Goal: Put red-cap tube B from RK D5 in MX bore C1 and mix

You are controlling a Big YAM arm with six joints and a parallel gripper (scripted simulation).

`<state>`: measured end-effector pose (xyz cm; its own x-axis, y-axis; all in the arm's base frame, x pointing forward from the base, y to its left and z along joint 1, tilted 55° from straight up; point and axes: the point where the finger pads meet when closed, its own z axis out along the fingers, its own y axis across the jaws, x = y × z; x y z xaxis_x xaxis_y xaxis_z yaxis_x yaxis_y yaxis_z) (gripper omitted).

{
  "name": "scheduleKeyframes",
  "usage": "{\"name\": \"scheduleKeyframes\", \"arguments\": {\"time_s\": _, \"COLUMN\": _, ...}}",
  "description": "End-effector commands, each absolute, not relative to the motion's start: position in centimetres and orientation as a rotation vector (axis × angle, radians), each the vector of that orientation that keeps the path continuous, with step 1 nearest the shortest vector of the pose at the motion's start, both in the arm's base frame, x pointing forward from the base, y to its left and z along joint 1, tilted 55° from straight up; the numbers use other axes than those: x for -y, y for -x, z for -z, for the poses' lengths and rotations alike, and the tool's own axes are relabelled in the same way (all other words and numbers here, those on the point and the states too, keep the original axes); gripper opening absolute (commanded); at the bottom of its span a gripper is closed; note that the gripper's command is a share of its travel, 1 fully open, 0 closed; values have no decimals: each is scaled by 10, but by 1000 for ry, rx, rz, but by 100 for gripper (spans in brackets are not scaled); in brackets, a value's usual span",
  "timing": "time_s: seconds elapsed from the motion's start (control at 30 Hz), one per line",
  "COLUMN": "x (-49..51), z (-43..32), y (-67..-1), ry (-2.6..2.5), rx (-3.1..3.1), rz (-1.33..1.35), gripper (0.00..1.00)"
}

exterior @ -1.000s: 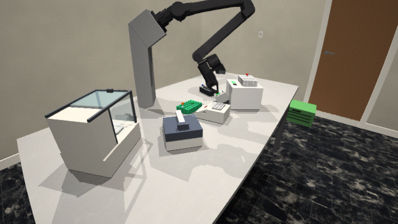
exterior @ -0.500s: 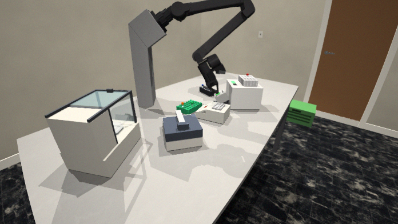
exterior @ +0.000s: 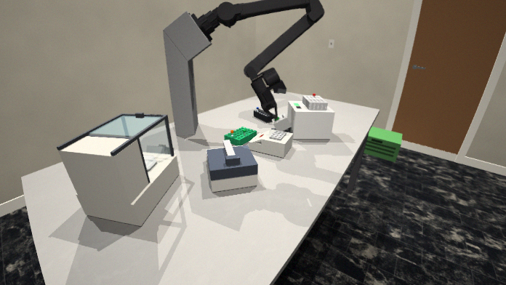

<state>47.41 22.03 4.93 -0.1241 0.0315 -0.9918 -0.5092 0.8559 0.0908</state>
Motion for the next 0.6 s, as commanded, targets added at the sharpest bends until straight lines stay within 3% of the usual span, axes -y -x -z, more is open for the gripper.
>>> {"name": "scheduleKeyframes", "arguments": {"time_s": 0.0, "x": -219, "z": -55, "y": -462, "ry": 378, "rx": -1635, "rz": -496, "gripper": 0}}
{"name": "scheduleKeyframes", "arguments": {"time_s": 0.57, "x": -198, "z": -57, "y": -443, "ry": 367, "rx": -1638, "rz": -481, "gripper": 0}}
